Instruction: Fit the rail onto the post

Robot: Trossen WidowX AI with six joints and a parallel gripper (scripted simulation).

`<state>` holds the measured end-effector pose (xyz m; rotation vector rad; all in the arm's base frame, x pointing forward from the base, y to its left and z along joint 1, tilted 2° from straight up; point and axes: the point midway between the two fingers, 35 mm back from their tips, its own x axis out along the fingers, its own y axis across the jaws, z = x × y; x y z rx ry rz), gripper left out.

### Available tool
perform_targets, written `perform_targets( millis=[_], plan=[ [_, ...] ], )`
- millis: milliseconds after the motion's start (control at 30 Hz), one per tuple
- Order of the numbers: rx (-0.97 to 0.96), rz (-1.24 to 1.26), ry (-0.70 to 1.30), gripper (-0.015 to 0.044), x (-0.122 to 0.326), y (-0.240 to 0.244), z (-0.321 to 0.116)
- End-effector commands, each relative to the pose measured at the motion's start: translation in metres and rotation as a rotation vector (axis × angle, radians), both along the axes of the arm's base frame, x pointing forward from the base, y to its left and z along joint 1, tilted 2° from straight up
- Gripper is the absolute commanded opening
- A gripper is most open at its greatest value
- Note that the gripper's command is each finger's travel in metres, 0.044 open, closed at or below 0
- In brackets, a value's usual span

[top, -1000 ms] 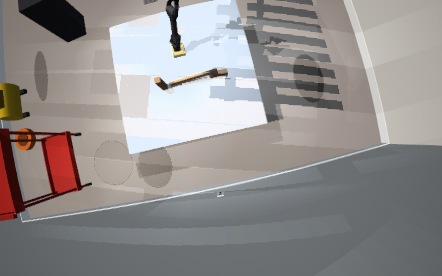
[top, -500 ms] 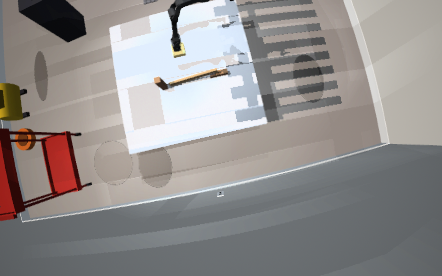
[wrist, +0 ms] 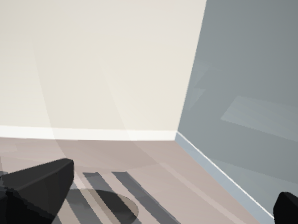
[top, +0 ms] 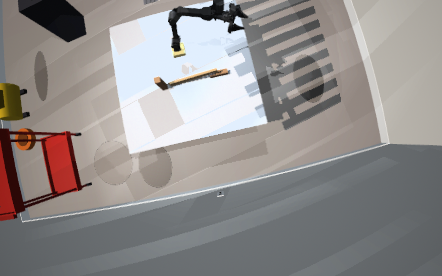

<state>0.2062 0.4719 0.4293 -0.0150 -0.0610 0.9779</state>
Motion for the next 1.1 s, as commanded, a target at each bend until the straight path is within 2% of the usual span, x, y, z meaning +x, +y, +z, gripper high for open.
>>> perform_targets(
  millis=[0, 267, 567, 833, 1067],
  plan=[
    [-0.099, -0.036, -0.018, 0.0440, 0.022, -0.009, -0.022],
    [-0.526, -0.179, -0.088, 0.0440, 0.120, -0.075, -0.098],
    [-0.990, -0.240, -0.042, 0.0440, 0.195, -0.194, -0.180],
    [-1.335, -0.135, 0.111, 0.0440, 0.212, -0.317, -0.248],
    [-1.512, 0.070, 0.307, 0.0440, 0.184, -0.423, -0.296]
  ],
)
